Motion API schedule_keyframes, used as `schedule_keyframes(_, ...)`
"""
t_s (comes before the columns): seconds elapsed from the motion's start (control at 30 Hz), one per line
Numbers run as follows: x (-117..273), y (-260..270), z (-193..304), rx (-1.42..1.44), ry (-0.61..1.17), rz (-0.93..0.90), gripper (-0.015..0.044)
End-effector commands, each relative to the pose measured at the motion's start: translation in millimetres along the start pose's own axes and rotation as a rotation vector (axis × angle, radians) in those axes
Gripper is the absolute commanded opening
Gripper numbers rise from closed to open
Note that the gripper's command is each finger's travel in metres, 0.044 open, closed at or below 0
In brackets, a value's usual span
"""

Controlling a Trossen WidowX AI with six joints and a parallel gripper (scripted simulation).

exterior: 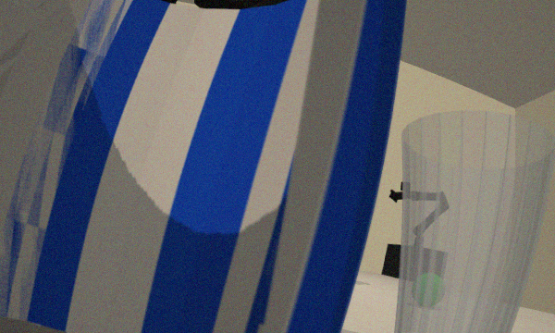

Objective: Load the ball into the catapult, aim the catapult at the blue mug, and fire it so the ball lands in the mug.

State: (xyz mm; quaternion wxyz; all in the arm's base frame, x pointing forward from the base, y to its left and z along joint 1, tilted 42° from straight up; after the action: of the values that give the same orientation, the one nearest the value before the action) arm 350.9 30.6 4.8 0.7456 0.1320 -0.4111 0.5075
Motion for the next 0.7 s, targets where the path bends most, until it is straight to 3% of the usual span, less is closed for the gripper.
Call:
schedule_keyframes(0.0,4.3,-8.9,-3.7,-0.103,-0.006,0.015,0.0000)
schedule_keyframes(0.67,-17.6,-13.1,-4.6,-0.114,-0.006,0.016,0.0000)
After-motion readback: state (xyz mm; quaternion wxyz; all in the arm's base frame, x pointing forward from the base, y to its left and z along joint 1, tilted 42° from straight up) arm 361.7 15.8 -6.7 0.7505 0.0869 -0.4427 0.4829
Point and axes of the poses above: the point midway between the two fingers, 35 mm back from their tips, its own x axis back along the fingers, its own y axis across the jaws, z = x × y, the point moved 9 cm from there along x, back along the fingers, and after that the axes turned 2 degrees about -x, right-handed, at the moved point
